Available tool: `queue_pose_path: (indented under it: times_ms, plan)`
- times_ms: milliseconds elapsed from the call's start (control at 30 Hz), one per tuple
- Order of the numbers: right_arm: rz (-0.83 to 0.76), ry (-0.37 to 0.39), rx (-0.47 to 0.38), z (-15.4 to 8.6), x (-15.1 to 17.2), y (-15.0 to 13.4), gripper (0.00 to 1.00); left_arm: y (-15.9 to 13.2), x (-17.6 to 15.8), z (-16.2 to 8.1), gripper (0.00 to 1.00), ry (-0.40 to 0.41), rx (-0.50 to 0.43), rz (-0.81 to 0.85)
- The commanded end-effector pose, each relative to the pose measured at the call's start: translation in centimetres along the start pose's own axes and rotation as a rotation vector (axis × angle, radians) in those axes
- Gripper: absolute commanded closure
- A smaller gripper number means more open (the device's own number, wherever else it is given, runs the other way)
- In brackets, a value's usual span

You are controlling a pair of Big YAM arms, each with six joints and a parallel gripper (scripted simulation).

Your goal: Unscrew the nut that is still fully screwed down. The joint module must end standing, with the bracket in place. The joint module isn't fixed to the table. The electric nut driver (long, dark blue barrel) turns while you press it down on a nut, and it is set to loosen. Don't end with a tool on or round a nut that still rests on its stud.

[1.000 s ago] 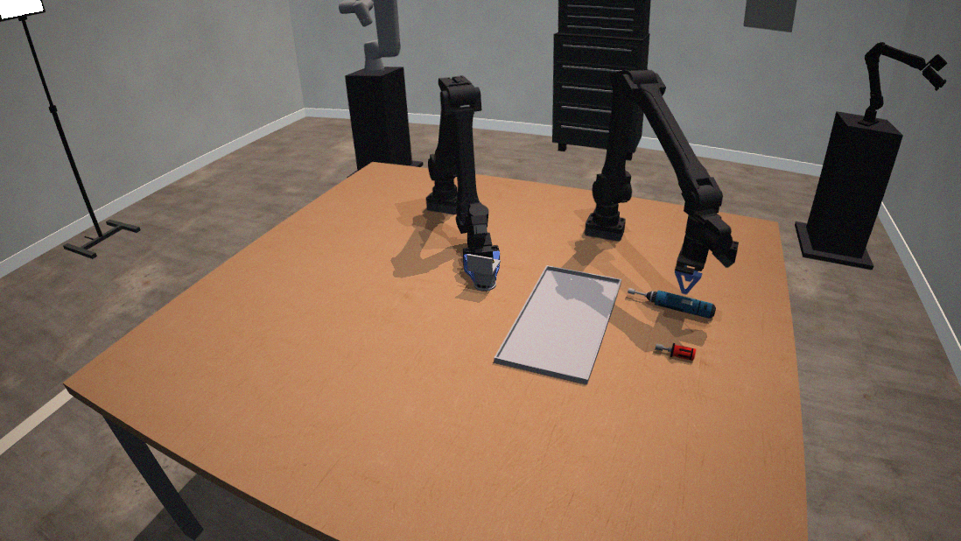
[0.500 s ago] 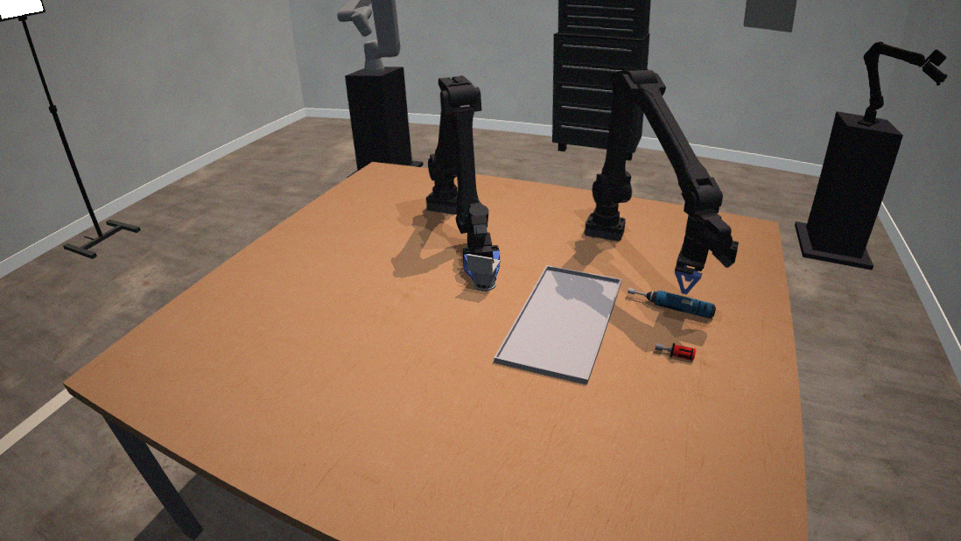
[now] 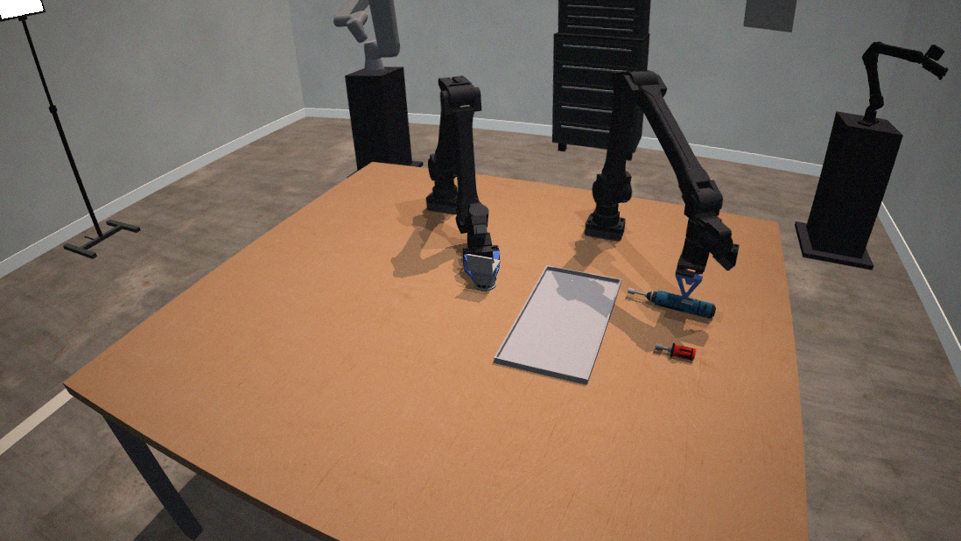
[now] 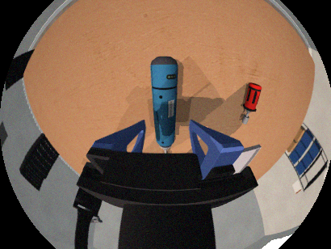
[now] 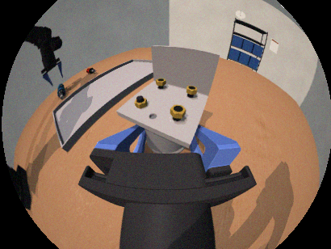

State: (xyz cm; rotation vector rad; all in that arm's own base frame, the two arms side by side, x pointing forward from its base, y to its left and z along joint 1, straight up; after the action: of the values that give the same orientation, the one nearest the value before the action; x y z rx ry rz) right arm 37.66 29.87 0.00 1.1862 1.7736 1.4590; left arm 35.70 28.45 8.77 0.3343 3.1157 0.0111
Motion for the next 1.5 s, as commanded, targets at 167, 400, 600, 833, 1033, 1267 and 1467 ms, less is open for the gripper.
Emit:
queue_pose_path:
  times_ms: [167,400,600,833,1033,1267,1467]
  plan:
    - [-0.016,-0.008,0.039,0.0,-0.3,-1.5,0.41,0.4,0.6,2.0,0.35,0.007,0.009,-0.002]
    - [-0.016,-0.008,0.039,0.0,-0.3,-1.5,0.41,0.3,0.6,2.7,0.35,0.007,0.009,-0.002]
    - [-0.016,-0.008,0.039,0.0,-0.3,-1.5,0.41,0.3,0.6,3.7,0.35,0.007,0.009,-0.002]
    - [-0.016,-0.008,0.039,0.0,-0.3,-1.5,0.41,0.3,0.6,4.0,0.35,0.008,0.009,-0.002]
    - [-0.016,-0.008,0.039,0.0,-0.3,-1.5,0.41,0.3,0.6,5.0,0.35,0.008,0.009,-0.002]
    - [-0.016,-0.008,0.039,0.0,-0.3,-1.5,0.41,0.3,0.6,6.0,0.35,0.008,0.009,-0.001]
    - [-0.016,-0.008,0.039,0.0,-0.3,-1.5,0.41,0.4,0.5,4.5,0.35,-0.008,-0.012,-0.002]
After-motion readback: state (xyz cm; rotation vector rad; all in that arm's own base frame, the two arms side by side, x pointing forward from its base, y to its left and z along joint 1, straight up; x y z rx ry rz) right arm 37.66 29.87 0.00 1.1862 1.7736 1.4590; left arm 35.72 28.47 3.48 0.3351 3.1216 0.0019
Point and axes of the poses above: on each arm, the point where the finger pads meet when closed, its own z axis out along the fingers, its own x axis across the jaws, y = z × x, the point moved 4 cm from there along -z, back along the fingers, and after that the axes turned 7 degrees about z, right-handed, at the moved point
